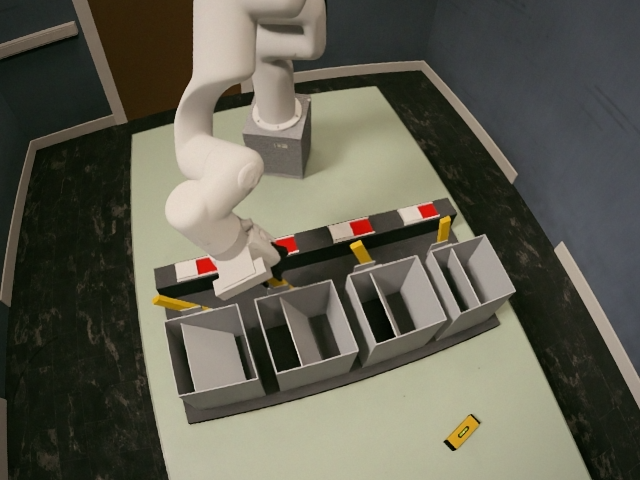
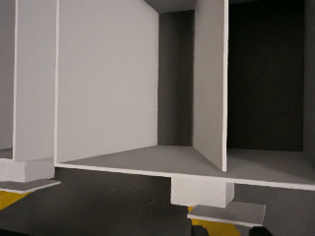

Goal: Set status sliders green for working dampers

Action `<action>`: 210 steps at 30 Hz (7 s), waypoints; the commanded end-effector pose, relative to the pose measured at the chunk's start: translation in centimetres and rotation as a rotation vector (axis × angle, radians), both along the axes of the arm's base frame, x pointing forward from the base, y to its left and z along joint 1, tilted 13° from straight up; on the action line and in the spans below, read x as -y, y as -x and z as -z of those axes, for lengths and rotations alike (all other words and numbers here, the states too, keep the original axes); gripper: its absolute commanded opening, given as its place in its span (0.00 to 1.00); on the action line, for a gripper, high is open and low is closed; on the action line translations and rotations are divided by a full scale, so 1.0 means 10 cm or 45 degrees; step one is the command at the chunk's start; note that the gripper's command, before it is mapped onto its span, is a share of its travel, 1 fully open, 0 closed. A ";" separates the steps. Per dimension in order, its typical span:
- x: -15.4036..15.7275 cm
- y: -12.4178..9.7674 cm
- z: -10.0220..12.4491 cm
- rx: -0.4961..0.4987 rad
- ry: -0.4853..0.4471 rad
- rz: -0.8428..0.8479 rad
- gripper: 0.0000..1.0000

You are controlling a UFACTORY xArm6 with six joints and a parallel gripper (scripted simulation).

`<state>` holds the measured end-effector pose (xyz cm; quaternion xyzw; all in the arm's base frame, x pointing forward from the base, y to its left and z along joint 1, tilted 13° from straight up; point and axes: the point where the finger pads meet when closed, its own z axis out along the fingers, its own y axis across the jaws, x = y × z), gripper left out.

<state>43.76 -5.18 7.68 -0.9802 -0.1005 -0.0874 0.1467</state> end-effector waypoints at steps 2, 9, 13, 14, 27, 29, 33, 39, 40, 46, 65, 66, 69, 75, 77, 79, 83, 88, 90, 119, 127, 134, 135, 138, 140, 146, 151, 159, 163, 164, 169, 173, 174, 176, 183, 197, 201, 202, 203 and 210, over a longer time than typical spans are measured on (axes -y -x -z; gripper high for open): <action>0.00 -0.01 -0.01 0.004 0.001 0.000 0.19; 0.00 -0.01 -0.01 0.004 0.001 0.000 0.19; 0.00 -0.01 -0.01 0.004 0.001 0.000 0.19; 0.00 -0.01 -0.01 0.004 0.001 0.000 0.19; 0.00 -0.01 -0.01 0.004 0.001 0.000 0.19; 0.00 -0.01 -0.01 0.004 0.001 0.000 0.19; 0.00 -0.01 -0.01 0.005 0.003 0.001 0.19; -0.01 -0.01 -0.02 0.007 0.015 0.003 0.19; -0.01 -0.01 -0.02 0.007 0.019 0.004 0.19; -0.04 0.00 -0.02 0.014 0.055 0.012 0.19; -0.17 0.03 -0.05 0.044 0.225 0.047 0.19; -0.18 0.03 -0.05 0.046 0.236 0.049 0.19; -0.19 0.03 -0.05 0.048 0.246 0.052 0.19; -0.23 0.04 -0.05 0.058 0.302 0.063 0.19; -0.25 0.04 -0.05 0.061 0.319 0.067 0.19; -0.26 0.04 -0.05 0.064 0.334 0.070 0.19; -0.28 0.05 -0.05 0.069 0.362 0.076 0.19; -0.29 0.05 -0.05 0.071 0.379 0.080 0.19; -0.30 0.05 -0.05 0.073 0.389 0.082 0.19; -0.33 0.06 -0.05 0.080 0.426 0.089 0.19; -0.33 0.06 -0.05 0.080 0.426 0.089 0.23; -0.33 0.06 -0.05 0.080 0.426 0.089 0.31; -0.33 0.06 -0.05 0.080 0.426 0.089 0.31; -0.33 0.06 -0.05 0.080 0.426 0.089 0.35; -0.33 0.06 -0.05 0.080 0.426 0.089 0.35; -0.33 0.06 -0.05 0.080 0.426 0.089 0.39; -0.33 0.06 -0.05 0.080 0.426 0.089 0.39; -0.33 0.07 -0.11 0.080 0.426 0.089 0.39; -0.34 0.09 -0.21 0.080 0.426 0.089 0.39; -0.34 0.10 -0.24 0.080 0.426 0.089 0.39; -0.34 0.13 -0.39 0.080 0.426 0.089 0.39; -0.35 0.16 -0.51 0.080 0.426 0.089 0.39; -0.35 0.16 -0.55 0.080 0.426 0.089 0.39; -0.35 0.18 -0.62 0.080 0.426 0.089 0.39; -0.36 0.22 -0.79 0.080 0.426 0.089 0.39; -0.49 -0.25 -1.00 0.085 0.447 0.094 0.39; -0.57 -0.55 -1.13 0.087 0.459 0.097 0.39; -0.59 -0.62 -1.16 0.087 0.462 0.097 0.39; -0.59 -0.62 -1.16 0.087 0.462 0.097 0.39; -0.64 -0.81 -1.23 0.088 0.469 0.098 0.39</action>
